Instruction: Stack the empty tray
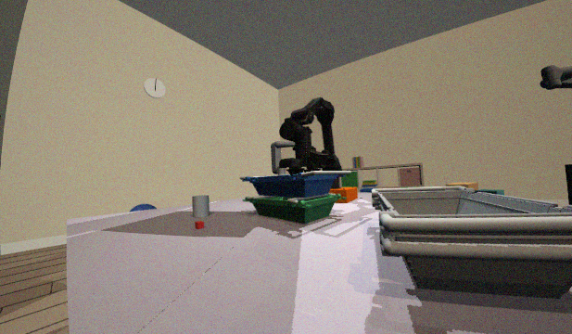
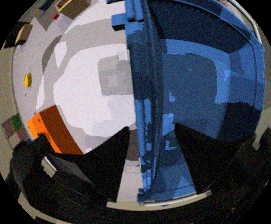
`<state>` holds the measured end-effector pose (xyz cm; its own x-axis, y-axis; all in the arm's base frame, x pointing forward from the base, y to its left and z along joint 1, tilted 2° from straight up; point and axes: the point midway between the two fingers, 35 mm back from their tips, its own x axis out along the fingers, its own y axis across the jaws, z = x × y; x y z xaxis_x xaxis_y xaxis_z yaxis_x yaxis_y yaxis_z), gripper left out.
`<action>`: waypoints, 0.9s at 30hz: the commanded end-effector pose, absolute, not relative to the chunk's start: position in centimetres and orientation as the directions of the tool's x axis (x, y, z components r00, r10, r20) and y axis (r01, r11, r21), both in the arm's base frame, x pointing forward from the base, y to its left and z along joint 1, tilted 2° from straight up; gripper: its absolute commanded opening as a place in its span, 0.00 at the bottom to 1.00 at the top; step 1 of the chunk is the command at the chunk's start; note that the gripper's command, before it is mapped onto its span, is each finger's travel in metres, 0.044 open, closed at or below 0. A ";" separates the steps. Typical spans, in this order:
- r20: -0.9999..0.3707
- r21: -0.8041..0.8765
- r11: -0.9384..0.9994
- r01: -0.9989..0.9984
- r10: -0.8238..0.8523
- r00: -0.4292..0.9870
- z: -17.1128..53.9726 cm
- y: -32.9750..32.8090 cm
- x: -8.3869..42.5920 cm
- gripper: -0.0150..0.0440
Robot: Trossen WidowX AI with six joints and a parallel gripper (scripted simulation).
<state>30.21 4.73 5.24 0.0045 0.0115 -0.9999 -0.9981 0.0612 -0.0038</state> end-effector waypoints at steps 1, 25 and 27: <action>-1.000 0.000 0.063 -0.998 0.016 0.001 5.2 4.8 30.1 0.80; -1.000 -0.003 0.062 -0.998 0.013 0.004 9.4 4.7 30.8 1.00; -1.000 -0.002 0.062 -0.998 0.013 0.003 10.6 4.7 30.8 1.00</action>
<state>30.65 4.72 8.50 -0.0059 0.0099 -0.9999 -0.9980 0.0636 0.0065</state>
